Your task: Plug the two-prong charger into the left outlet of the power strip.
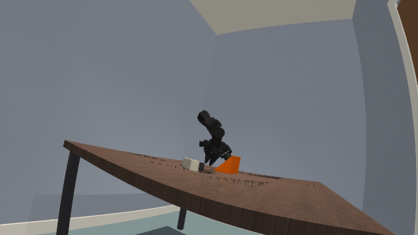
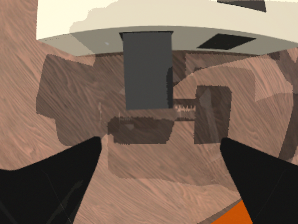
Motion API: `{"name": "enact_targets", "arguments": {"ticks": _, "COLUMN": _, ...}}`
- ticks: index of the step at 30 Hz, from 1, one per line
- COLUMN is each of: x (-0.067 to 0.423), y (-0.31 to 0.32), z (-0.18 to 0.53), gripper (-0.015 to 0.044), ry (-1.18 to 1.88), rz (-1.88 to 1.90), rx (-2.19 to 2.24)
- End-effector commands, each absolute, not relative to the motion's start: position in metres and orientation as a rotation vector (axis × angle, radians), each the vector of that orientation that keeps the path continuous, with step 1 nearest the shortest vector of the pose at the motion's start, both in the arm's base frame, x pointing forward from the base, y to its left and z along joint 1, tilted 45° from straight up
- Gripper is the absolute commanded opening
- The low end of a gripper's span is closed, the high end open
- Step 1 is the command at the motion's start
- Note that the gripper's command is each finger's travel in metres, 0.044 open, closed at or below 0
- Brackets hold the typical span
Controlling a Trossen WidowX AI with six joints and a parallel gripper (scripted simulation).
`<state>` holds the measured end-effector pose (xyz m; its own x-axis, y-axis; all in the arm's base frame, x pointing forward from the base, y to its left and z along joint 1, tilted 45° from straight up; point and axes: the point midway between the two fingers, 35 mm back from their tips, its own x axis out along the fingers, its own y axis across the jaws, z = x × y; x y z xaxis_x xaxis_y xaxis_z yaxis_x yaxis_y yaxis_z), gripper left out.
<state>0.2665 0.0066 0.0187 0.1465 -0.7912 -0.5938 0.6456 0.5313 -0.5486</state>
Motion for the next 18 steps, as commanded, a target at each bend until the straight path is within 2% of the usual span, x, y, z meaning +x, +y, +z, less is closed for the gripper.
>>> {"name": "enact_targets", "arguments": {"ticks": 1, "x": 0.2730, "y": 0.0367, "z": 0.0519, "gripper": 0.0440, "ry": 0.645, "rz": -0.991, "rx": -0.260}}
{"name": "enact_targets", "arguments": {"ticks": 18, "x": 0.2742, "y": 0.0433, "z": 0.0582, "gripper": 0.0440, "ry": 0.585, "rz": -0.970, "rx": -0.267}}
